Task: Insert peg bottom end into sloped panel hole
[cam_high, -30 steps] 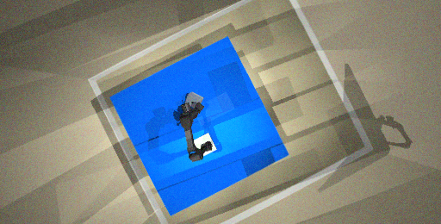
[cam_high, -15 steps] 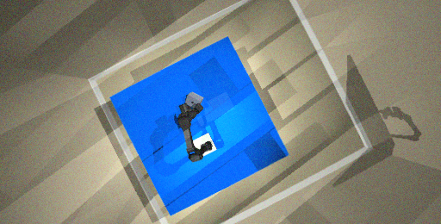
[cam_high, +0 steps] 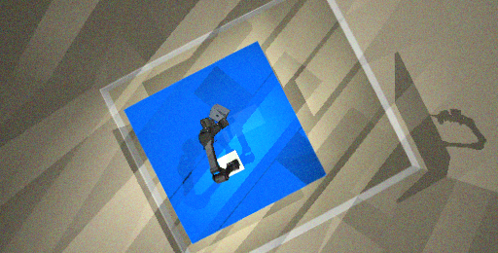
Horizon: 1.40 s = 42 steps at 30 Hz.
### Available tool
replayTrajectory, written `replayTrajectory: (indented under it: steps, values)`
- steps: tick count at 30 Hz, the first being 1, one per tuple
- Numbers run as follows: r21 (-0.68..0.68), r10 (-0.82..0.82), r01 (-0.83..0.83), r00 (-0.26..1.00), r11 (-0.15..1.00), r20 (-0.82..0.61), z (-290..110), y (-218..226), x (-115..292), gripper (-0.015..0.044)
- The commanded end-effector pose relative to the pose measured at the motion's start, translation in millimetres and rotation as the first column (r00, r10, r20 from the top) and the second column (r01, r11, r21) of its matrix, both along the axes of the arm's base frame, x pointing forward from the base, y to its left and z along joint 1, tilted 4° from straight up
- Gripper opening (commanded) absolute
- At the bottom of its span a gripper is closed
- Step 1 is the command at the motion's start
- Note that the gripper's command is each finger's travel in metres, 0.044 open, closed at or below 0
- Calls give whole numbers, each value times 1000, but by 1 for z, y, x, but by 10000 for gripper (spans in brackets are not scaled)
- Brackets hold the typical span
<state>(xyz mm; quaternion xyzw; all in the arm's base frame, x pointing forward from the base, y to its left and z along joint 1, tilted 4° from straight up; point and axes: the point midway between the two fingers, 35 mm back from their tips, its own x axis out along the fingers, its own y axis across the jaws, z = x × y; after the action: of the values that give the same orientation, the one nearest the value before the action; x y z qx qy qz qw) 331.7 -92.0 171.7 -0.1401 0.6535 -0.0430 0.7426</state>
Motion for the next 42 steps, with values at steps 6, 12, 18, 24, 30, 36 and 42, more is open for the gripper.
replayTrajectory:
  steps: [6,12,18,24,30,36,42]
  values:
    - [-7,-77,78,996,997,37,3,4,3,0]
    - [-7,-122,123,991,992,58,4,7,5,0]
    - [-6,-167,168,983,986,80,5,10,7,0]
    - [-2,-211,212,972,977,102,7,13,8,0]
    - [3,-254,255,959,967,125,8,16,10,0]
    - [10,-296,298,944,955,147,9,19,12,0]
    - [18,-338,340,926,940,170,11,22,13,0]
